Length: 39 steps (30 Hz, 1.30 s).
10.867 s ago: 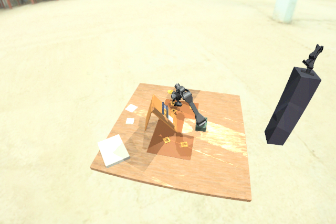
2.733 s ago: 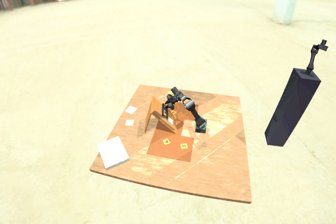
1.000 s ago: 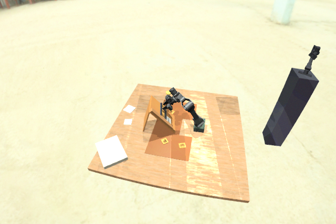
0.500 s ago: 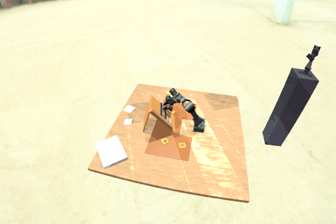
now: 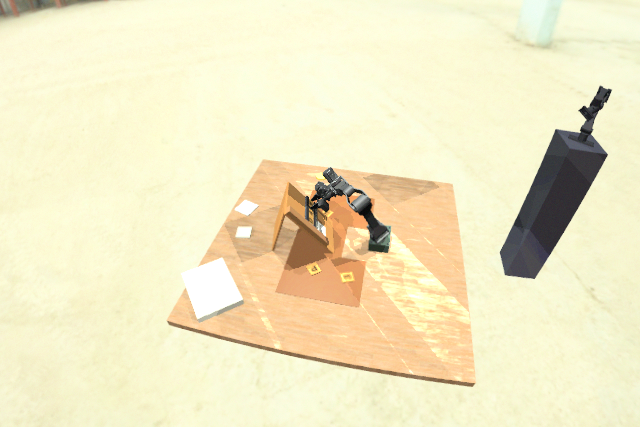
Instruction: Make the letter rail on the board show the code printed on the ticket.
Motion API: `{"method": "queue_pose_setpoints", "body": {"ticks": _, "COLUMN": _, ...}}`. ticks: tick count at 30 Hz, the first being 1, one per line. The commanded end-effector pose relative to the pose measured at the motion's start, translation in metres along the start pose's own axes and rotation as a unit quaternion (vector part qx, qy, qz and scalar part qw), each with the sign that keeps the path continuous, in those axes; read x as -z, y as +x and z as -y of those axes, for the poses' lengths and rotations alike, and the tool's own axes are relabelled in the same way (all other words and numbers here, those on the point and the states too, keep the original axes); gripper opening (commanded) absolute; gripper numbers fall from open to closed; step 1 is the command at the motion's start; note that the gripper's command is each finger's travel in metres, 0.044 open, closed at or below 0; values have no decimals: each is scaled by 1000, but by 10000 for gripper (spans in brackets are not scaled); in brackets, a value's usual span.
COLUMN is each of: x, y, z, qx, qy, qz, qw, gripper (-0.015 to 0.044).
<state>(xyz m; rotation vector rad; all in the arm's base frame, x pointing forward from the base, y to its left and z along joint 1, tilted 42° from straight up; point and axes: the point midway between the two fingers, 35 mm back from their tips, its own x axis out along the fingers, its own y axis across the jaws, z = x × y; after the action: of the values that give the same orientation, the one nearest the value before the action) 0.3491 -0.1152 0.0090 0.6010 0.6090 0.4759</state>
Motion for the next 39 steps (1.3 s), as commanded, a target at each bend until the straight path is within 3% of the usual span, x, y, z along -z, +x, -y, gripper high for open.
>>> {"method": "queue_pose_setpoints", "body": {"ticks": 1, "x": -2, "y": -7, "z": 1, "qx": 1, "qy": 1, "qz": 4, "qw": 1000, "gripper": 295}}
{"method": "queue_pose_setpoints", "body": {"ticks": 39, "x": 4, "y": -33, "z": 3, "qx": 2, "qy": 1, "qz": 4, "qw": 1000, "gripper": 295}}
